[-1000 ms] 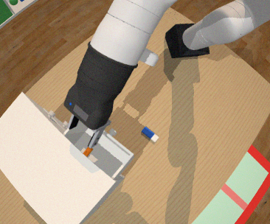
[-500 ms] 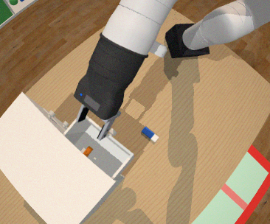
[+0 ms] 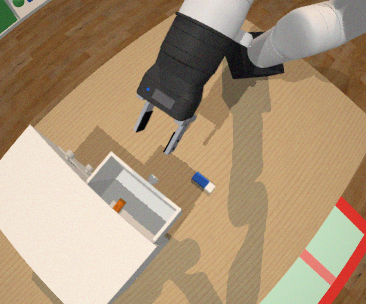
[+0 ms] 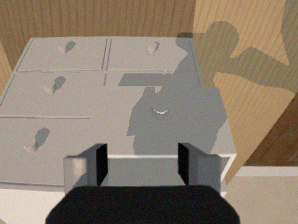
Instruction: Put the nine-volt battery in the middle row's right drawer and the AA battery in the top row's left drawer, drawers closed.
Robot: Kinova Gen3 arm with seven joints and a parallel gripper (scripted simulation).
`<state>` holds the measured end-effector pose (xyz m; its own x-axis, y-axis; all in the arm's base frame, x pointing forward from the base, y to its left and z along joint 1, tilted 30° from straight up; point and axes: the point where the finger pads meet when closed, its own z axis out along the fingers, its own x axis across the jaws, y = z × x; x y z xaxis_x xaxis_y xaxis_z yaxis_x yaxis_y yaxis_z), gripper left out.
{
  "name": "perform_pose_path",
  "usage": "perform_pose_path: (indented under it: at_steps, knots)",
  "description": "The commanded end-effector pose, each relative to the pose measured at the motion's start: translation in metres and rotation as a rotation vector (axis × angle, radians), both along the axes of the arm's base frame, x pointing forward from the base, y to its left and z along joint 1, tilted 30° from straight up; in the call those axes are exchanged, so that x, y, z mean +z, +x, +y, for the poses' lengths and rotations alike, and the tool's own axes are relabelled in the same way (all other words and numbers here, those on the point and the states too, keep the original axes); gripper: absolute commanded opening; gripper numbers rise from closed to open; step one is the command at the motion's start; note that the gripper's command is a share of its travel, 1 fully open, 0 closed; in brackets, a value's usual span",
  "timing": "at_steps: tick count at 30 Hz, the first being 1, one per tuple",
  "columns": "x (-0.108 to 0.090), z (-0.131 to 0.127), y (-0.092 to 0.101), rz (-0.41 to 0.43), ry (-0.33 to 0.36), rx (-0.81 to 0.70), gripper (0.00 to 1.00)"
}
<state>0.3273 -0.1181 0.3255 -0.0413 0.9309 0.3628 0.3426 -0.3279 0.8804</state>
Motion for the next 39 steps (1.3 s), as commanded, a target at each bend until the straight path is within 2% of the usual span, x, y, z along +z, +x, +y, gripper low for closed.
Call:
perform_pose_path:
  at_steps: [1, 6, 16, 39]
  knots:
    - [-0.002, -0.007, -0.014, -0.001, 0.007, -0.027, 1.00]
    - [-0.008, -0.005, -0.033, -0.001, 0.007, -0.027, 1.00]
    - [-0.012, -0.003, -0.048, -0.001, 0.007, -0.028, 1.00]
    - [-0.012, -0.003, -0.050, 0.006, 0.007, -0.025, 1.00]
